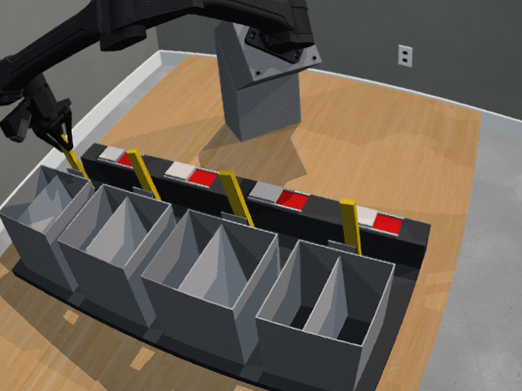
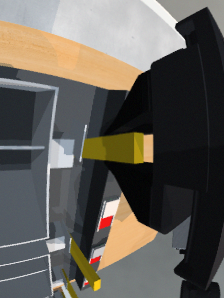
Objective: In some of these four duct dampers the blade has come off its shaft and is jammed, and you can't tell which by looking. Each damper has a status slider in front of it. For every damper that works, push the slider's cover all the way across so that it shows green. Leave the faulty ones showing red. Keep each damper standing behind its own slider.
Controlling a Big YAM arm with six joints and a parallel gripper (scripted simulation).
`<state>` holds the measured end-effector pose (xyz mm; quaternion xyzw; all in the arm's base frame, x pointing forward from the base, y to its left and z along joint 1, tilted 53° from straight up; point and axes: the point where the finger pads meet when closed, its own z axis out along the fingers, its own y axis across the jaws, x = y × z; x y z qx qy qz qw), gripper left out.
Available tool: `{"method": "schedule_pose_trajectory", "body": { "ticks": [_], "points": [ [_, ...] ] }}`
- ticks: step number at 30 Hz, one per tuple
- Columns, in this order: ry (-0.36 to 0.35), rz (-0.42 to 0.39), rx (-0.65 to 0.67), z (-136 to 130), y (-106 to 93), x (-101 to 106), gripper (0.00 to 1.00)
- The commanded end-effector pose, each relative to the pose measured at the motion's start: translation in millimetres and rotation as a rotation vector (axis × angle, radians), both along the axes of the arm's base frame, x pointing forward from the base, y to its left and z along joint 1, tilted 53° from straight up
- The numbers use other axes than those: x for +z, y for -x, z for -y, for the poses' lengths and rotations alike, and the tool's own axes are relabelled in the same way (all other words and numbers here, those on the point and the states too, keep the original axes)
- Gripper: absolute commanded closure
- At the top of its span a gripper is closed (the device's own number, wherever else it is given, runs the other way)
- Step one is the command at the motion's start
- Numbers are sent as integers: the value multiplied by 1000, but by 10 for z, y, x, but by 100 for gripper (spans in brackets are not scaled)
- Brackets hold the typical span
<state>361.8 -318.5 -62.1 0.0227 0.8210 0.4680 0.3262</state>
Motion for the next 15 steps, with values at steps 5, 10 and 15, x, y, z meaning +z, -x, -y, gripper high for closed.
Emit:
{"method": "schedule_pose_trajectory", "body": {
  "ticks": [5, 10, 15],
  "points": [
    [38, -8, 3, -77, -64, 97, 83],
    [64, -19, -15, -97, -55, 122, 83],
    [89, -30, -32, -116, -48, 145, 83]
  ]
}}
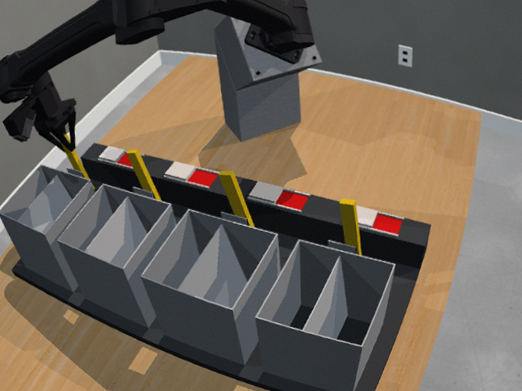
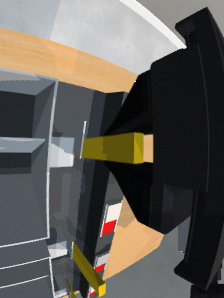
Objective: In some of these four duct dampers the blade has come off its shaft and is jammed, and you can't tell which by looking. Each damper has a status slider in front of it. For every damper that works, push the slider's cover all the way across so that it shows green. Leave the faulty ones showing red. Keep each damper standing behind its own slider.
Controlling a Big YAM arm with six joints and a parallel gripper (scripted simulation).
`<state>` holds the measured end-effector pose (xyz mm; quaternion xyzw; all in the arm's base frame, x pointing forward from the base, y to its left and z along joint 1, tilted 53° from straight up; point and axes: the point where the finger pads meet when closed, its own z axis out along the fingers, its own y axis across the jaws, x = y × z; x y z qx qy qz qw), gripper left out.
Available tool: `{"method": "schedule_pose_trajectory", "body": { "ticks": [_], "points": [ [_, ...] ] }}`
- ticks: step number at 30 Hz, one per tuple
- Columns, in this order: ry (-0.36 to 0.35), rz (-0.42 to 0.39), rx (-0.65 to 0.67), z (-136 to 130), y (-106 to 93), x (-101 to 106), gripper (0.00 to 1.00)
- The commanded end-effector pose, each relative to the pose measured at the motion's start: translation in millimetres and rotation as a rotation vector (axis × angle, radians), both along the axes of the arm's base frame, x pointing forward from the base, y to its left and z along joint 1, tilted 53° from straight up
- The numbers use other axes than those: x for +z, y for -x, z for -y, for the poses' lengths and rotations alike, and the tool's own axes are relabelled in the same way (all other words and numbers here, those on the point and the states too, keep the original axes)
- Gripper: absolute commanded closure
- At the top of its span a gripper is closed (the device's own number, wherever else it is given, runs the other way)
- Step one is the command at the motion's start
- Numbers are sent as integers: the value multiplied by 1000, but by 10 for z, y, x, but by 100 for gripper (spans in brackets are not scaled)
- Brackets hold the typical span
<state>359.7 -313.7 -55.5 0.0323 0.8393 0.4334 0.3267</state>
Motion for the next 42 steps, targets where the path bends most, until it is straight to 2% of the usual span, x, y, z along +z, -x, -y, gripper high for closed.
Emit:
{"method": "schedule_pose_trajectory", "body": {
  "ticks": [1, 16, 27, 42],
  "points": [
    [21, -9, 6, -67, -69, 80, 83],
    [112, -47, -57, -144, -46, 162, 83],
    [139, -58, -75, -169, -41, 186, 83],
    [141, -59, -78, -173, -41, 191, 83]
  ]
}}
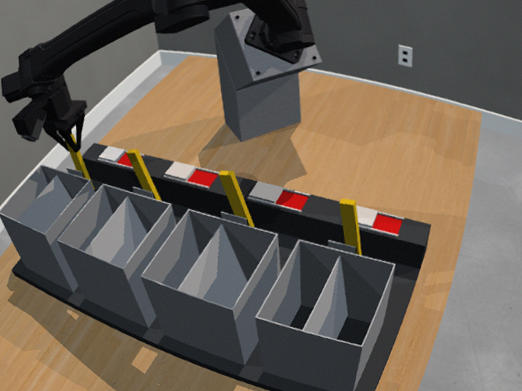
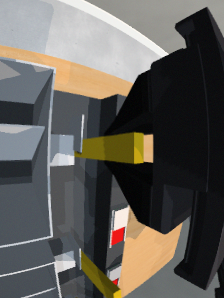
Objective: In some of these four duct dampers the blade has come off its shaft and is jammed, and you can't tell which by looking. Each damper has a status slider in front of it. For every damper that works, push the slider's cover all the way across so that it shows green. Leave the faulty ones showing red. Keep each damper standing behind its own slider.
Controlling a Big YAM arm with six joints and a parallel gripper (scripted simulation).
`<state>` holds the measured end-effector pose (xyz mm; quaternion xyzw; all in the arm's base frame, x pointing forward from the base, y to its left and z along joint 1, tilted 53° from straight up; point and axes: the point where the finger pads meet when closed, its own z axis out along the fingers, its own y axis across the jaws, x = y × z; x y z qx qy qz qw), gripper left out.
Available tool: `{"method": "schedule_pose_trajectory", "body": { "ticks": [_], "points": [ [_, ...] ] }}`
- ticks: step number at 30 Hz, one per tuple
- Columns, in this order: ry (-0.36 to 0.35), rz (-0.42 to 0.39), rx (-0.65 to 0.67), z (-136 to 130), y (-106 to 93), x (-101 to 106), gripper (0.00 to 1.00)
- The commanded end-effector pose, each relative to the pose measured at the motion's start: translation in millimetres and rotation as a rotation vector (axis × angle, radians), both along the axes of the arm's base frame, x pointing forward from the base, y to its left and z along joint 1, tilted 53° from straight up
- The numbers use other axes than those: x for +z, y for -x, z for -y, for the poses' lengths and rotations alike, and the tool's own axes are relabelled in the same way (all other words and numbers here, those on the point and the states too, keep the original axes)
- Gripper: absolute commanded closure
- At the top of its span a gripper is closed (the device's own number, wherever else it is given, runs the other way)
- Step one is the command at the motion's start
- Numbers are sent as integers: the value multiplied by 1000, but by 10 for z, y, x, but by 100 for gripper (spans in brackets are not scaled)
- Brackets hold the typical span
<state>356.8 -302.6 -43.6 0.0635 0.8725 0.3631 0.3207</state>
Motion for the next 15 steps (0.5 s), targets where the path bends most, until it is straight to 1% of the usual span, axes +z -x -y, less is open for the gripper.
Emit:
{"method": "schedule_pose_trajectory", "body": {
  "ticks": [1, 6, 7, 11, 12, 14, 15],
  "points": [
    [15, 3, 14, -62, -70, 72, 83],
    [15, 3, 14, -62, -70, 72, 83],
    [15, 3, 14, -62, -70, 72, 79],
    [15, 3, 14, -62, -70, 72, 79],
    [15, 3, 14, -62, -70, 72, 75],
    [13, 2, 14, -65, -68, 63, 75],
    [11, 1, 15, -71, -64, 53, 71]
  ]
}}
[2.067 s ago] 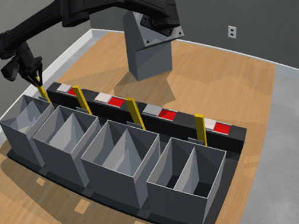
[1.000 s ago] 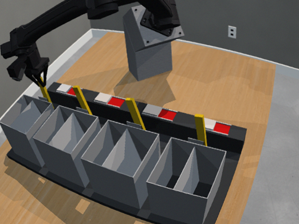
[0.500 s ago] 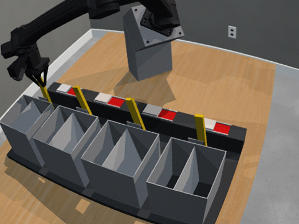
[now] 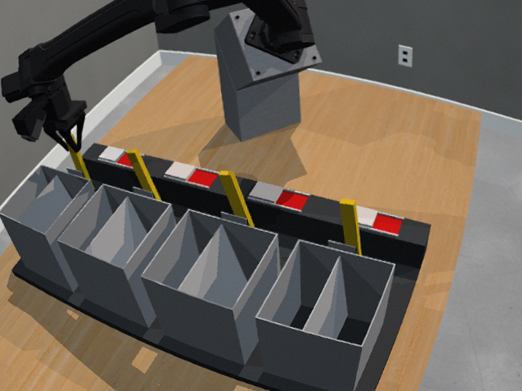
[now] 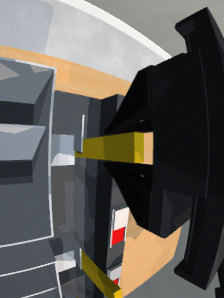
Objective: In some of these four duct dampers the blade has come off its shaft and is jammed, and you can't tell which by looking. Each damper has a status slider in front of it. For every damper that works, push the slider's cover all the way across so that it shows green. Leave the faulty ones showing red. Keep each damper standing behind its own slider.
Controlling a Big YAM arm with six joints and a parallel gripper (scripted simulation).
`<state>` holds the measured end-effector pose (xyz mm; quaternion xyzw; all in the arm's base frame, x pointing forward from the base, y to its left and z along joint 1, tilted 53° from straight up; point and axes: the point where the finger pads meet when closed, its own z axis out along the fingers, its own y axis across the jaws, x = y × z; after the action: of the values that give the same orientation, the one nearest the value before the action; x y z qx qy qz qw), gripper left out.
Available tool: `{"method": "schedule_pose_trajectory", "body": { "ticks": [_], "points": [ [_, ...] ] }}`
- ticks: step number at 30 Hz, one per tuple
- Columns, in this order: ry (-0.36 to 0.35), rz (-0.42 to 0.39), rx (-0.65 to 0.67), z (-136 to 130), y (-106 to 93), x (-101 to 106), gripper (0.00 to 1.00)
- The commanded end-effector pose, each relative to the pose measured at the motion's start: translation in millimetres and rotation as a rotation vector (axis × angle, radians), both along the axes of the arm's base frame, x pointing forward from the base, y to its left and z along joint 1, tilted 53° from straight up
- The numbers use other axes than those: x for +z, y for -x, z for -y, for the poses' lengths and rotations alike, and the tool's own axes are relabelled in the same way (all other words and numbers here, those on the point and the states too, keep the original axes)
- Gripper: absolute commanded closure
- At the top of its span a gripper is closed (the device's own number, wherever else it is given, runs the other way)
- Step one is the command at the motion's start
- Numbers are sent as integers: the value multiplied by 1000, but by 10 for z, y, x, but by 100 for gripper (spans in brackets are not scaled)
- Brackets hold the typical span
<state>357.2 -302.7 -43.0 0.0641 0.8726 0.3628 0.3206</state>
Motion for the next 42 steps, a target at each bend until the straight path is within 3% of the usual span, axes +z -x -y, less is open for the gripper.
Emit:
{"method": "schedule_pose_trajectory", "body": {
  "ticks": [1, 6, 21, 27, 29, 30, 33, 42],
  "points": [
    [10, 1, 17, -76, -58, 39, 71],
    [9, 1, 17, -76, -58, 36, 64],
    [5, 1, 21, -76, -23, 68, 64],
    [40, 21, -16, 261, 73, 200, 64],
    [40, 21, -16, 261, 73, 200, 64],
    [25, 14, 26, 102, -34, 142, 64],
    [41, 20, -16, 330, 149, 259, 64],
    [39, 17, -1, 461, 296, 407, 64]
  ]
}}
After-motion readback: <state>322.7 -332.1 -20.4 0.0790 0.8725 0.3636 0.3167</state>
